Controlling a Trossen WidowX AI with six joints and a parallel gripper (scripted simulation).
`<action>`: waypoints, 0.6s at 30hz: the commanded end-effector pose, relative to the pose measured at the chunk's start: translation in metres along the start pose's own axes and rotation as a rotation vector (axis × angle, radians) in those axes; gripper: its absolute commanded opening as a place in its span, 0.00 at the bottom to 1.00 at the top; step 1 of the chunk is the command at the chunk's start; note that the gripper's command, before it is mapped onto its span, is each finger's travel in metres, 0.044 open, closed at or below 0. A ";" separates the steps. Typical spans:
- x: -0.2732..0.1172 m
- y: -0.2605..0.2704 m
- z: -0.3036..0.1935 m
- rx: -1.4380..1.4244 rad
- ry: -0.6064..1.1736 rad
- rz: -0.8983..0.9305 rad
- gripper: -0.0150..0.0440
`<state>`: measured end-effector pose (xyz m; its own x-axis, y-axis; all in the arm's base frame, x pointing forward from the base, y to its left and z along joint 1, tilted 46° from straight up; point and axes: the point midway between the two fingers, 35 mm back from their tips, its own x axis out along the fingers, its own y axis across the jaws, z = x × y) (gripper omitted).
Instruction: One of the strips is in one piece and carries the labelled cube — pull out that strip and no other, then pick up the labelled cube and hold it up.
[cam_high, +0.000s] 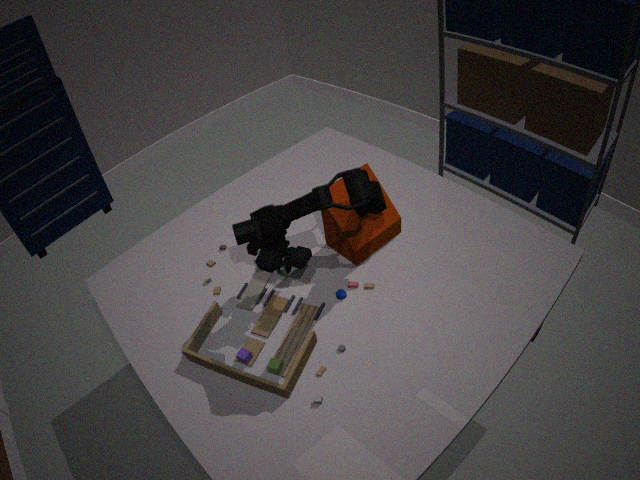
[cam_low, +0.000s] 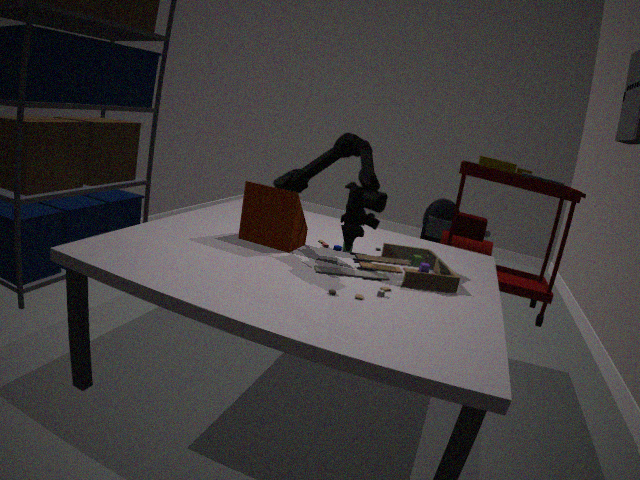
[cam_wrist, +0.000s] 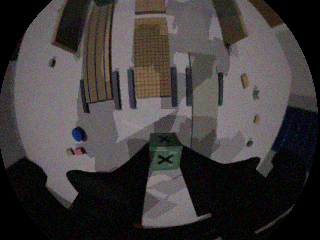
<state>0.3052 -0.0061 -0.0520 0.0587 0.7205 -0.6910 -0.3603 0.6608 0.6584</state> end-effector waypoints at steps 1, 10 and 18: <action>-0.010 0.000 -0.002 -0.008 -0.004 -0.008 0.25; -0.037 0.001 -0.002 -0.008 -0.004 -0.008 0.25; -0.037 0.001 -0.002 -0.008 -0.004 -0.008 0.25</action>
<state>0.3008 -0.0322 -0.0270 0.0657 0.7177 -0.6933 -0.3624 0.6645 0.6535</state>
